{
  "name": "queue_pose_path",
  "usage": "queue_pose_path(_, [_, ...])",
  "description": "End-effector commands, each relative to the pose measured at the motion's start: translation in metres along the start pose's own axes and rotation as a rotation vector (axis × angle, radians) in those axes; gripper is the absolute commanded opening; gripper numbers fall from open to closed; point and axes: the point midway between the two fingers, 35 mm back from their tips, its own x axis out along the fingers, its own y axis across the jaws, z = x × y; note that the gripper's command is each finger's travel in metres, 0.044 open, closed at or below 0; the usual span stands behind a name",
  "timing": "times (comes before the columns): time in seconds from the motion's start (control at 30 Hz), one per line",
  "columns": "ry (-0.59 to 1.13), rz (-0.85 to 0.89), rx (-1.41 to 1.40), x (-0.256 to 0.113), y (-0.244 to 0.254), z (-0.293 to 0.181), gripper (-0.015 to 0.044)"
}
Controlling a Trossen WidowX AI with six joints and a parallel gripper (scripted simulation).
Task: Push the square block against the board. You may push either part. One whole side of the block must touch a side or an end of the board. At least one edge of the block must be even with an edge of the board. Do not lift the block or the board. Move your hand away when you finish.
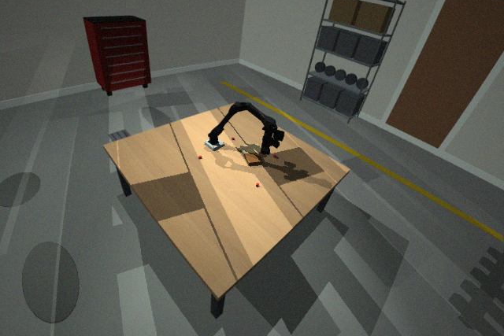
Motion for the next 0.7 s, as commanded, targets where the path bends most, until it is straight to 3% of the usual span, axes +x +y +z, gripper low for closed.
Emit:
queue_pose_path(0.0, [-0.005, 0.002, -0.151, -0.002, 0.016, 0.0, 0.0])
queue_pose_path(0.27, [-0.005, 0.002, -0.201, -0.002, 0.021, 0.0, 0.0])
queue_pose_path(0.43, [-0.005, 0.003, -0.234, 0.05, 0.022, 0.001, 0.0])
queue_pose_path(0.67, [-0.005, 0.003, -0.236, 0.053, 0.022, 0.0, 0.0])
